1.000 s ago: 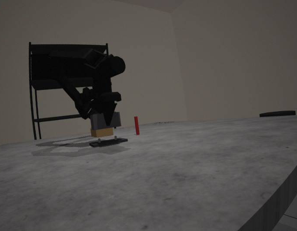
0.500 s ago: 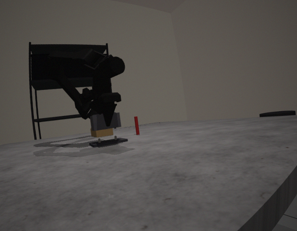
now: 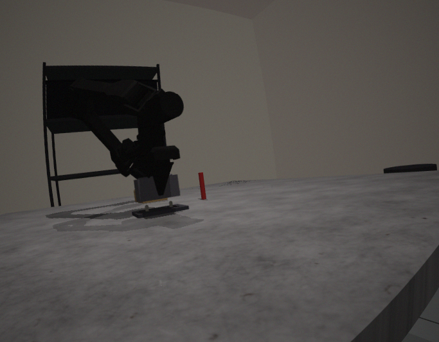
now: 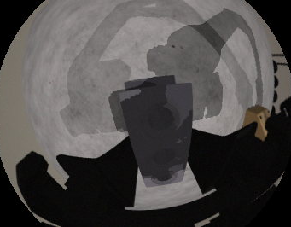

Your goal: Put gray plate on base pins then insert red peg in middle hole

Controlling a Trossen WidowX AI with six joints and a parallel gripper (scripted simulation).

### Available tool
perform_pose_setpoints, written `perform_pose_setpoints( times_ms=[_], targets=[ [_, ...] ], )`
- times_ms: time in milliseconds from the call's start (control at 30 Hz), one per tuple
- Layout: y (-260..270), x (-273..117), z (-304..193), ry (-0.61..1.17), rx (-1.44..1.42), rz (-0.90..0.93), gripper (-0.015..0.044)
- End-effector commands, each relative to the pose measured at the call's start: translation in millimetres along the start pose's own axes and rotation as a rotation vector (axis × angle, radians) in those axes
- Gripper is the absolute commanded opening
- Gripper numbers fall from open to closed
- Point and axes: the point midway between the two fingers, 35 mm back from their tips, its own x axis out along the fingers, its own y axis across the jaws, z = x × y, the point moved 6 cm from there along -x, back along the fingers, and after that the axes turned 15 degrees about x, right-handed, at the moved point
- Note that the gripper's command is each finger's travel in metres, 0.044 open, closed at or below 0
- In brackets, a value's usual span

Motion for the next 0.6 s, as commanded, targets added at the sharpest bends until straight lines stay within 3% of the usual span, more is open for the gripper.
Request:
perform_pose_setpoints(
  times_ms=[0, 500, 567],
  targets=[
    [-1.5, 7.5, 0.5, -0.009, -0.006, -0.004, 0.0000],
    [-0.3, 14.6, 0.6, -0.002, 0.000, -0.001, 0.0000],
    [-0.3, 14.6, 0.6, -0.002, 0.000, -0.001, 0.0053]
  ],
)
